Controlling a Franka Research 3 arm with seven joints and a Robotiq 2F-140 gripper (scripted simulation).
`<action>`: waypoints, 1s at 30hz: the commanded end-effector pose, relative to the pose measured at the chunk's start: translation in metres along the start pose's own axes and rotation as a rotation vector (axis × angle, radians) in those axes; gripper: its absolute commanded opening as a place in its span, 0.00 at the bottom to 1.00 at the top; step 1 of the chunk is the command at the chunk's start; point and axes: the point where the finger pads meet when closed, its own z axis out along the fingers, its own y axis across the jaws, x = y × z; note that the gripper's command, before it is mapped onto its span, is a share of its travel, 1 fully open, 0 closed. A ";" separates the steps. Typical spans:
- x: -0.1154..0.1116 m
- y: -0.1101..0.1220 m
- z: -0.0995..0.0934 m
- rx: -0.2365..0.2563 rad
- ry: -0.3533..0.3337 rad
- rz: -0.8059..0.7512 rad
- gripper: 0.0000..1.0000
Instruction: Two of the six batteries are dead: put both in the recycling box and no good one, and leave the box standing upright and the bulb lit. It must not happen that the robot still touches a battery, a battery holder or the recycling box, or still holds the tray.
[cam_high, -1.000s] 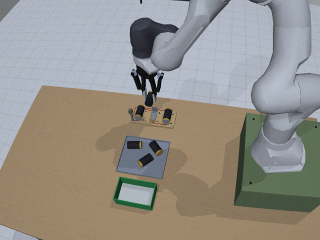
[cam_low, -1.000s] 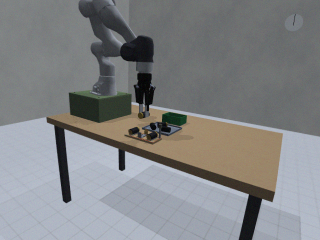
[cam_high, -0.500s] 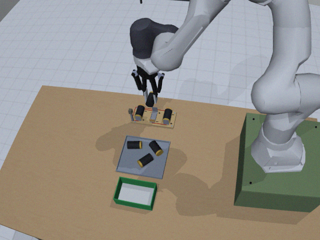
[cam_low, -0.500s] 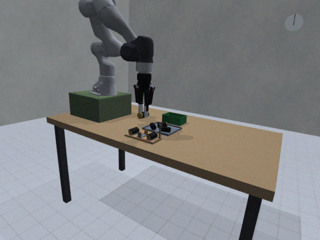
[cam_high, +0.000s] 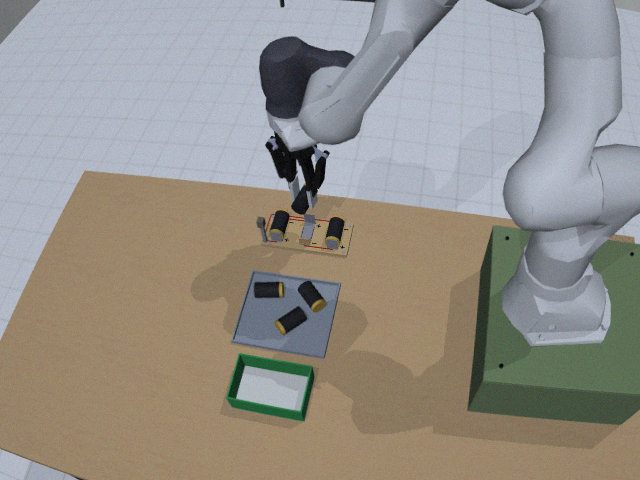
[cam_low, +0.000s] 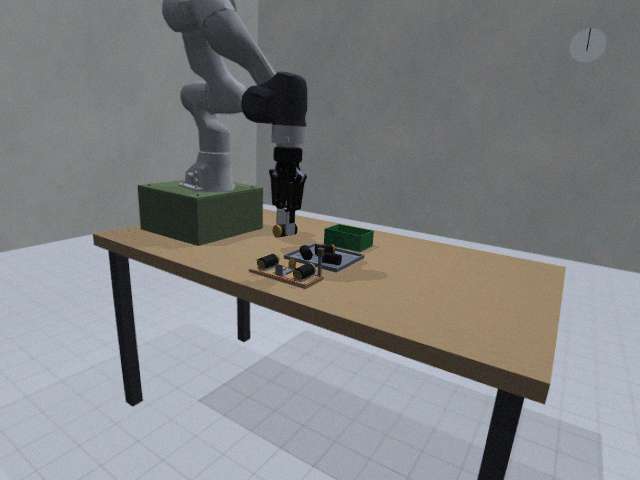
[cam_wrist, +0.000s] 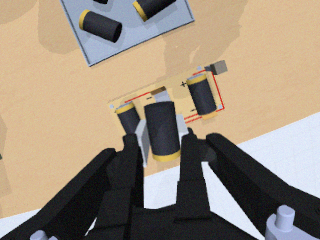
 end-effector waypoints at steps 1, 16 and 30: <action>0.002 0.002 -0.001 -0.008 0.008 0.177 0.16; 0.002 0.002 -0.001 -0.005 0.010 0.821 0.16; 0.002 0.002 -0.001 -0.001 0.012 1.593 0.16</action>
